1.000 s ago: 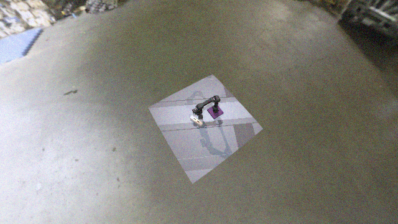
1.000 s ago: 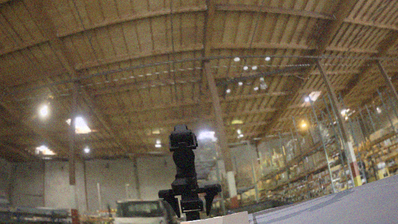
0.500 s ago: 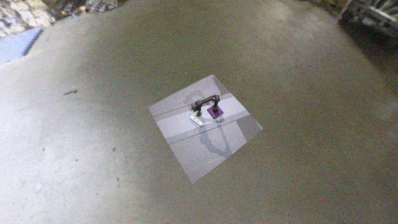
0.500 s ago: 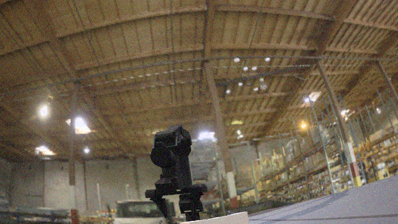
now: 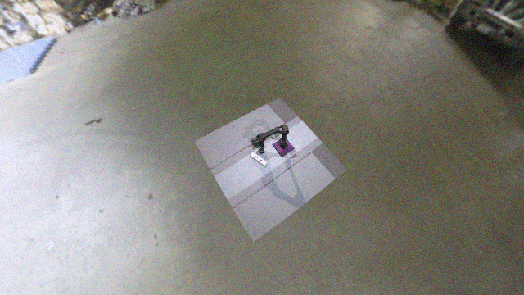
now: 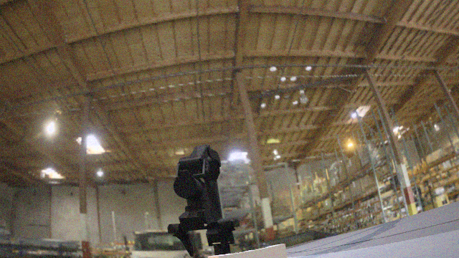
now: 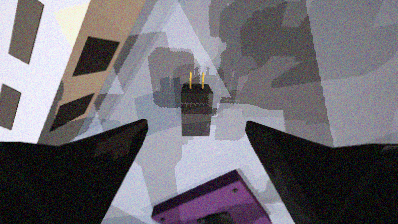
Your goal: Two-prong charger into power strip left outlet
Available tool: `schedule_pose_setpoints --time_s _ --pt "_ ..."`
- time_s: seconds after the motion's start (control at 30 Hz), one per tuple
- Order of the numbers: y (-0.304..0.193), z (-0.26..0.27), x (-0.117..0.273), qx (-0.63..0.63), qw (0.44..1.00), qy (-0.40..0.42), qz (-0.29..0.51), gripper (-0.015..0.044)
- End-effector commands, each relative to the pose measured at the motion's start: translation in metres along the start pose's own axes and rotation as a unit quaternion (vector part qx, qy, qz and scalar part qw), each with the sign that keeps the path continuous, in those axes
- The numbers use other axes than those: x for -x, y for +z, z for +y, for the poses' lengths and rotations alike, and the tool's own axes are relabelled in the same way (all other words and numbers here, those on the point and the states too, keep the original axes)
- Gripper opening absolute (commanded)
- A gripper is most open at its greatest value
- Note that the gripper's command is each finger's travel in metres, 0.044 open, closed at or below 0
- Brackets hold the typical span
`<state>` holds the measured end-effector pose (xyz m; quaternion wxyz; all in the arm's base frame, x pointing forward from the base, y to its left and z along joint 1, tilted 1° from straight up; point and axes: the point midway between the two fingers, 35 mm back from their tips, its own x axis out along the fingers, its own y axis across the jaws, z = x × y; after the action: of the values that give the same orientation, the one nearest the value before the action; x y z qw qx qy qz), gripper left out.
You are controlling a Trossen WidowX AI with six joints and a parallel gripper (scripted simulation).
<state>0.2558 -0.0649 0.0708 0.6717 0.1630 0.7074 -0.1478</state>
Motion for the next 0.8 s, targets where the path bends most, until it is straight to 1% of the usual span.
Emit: schedule_pose_setpoints --time_s 0.0,0.77 --pt "0.000 0.001 -0.007 0.003 1.000 0.002 0.001 0.0440" --pt "0.002 0.001 -0.044 0.003 1.000 0.002 0.001 0.0440"
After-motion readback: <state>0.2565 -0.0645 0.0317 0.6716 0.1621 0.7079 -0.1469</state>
